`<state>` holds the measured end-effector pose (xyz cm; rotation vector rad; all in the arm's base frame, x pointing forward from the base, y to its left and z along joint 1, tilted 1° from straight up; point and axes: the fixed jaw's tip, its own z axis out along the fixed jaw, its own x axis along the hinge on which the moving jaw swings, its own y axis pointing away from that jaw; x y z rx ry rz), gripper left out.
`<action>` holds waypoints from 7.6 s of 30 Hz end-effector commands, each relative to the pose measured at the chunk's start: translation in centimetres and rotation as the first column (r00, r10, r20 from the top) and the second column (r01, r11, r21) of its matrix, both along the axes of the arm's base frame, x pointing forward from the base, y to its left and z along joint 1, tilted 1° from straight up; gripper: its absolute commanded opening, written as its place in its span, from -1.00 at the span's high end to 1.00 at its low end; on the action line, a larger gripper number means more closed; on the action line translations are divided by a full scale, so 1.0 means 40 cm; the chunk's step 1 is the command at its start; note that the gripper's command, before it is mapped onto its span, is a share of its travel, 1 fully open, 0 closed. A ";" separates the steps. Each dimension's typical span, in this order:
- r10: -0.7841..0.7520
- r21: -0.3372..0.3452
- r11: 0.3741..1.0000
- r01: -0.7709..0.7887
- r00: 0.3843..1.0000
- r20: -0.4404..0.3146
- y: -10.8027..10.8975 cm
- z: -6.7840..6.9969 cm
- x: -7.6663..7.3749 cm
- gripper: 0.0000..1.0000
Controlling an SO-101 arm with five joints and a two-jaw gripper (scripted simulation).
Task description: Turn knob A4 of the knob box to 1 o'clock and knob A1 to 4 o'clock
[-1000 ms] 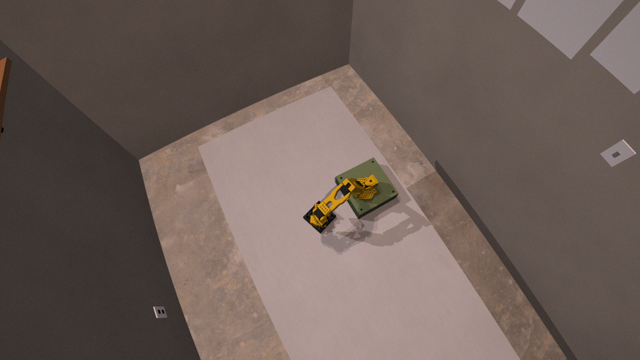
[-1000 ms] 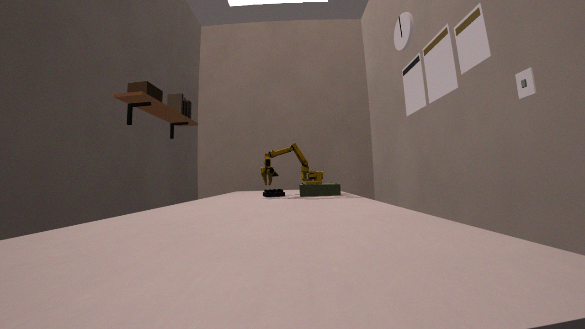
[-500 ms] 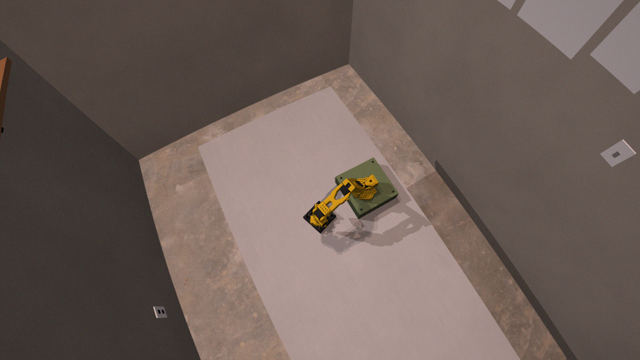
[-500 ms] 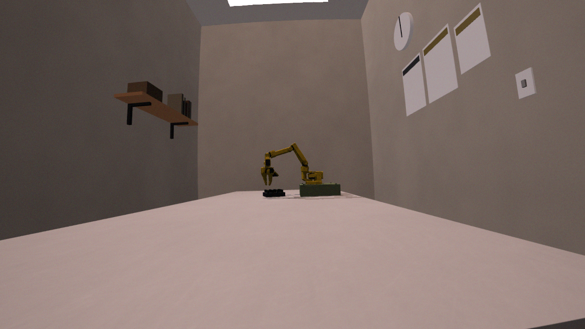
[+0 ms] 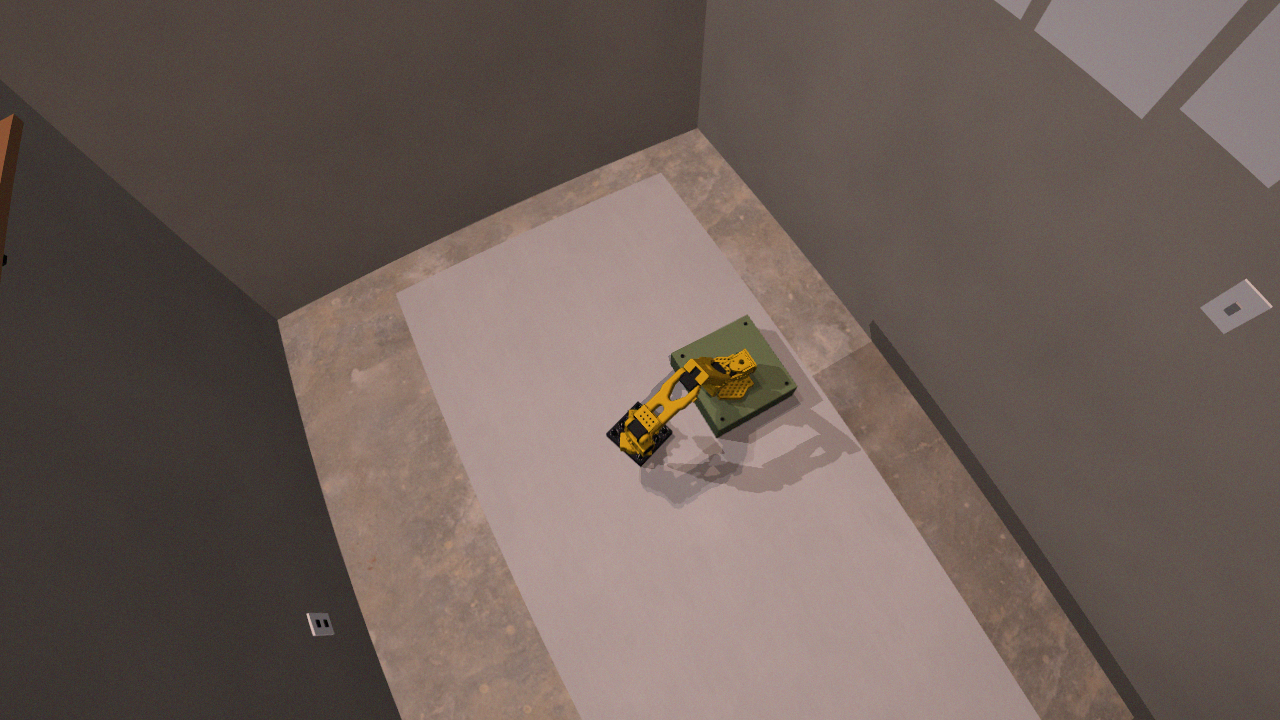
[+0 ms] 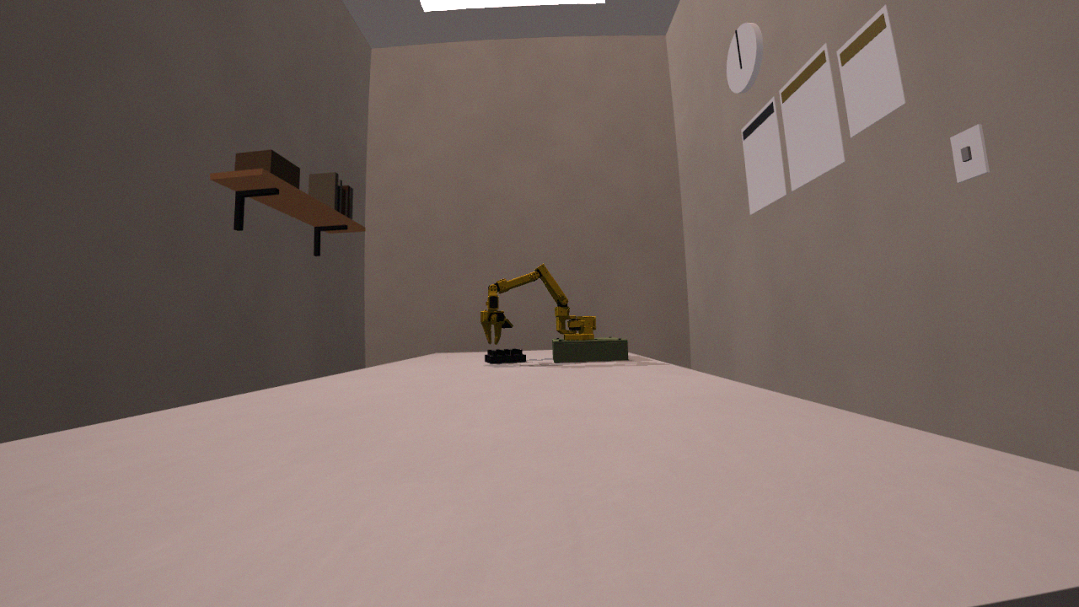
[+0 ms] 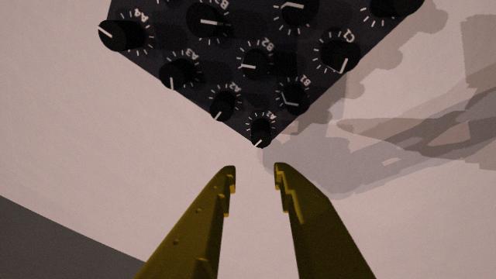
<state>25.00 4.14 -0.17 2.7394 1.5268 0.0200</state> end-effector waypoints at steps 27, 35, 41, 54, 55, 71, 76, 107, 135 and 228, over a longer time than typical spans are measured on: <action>0.015 -0.003 1.000 -0.015 1.000 -0.023 0.003 -0.025 -0.010 0.81; 0.015 -0.003 1.000 -0.015 1.000 -0.023 0.004 -0.032 -0.016 0.81; 0.015 -0.003 1.000 -0.015 1.000 -0.023 0.005 -0.038 -0.021 0.81; 0.015 -0.003 1.000 -0.015 1.000 -0.023 0.006 -0.040 -0.023 0.81; 0.015 -0.003 1.000 -0.015 1.000 -0.023 0.006 -0.040 -0.023 0.81; 0.015 -0.003 1.000 -0.015 1.000 -0.023 0.006 -0.033 -0.019 0.81; 0.015 -0.003 1.000 -0.015 1.000 -0.023 0.006 -0.030 -0.018 0.81; 0.015 -0.003 1.000 -0.015 1.000 -0.023 0.008 -0.020 -0.008 0.81; 0.015 -0.003 1.000 -0.015 1.000 -0.023 0.009 -0.066 -0.008 0.81; 0.015 -0.003 1.000 -0.015 1.000 -0.023 0.003 -0.093 -0.026 0.81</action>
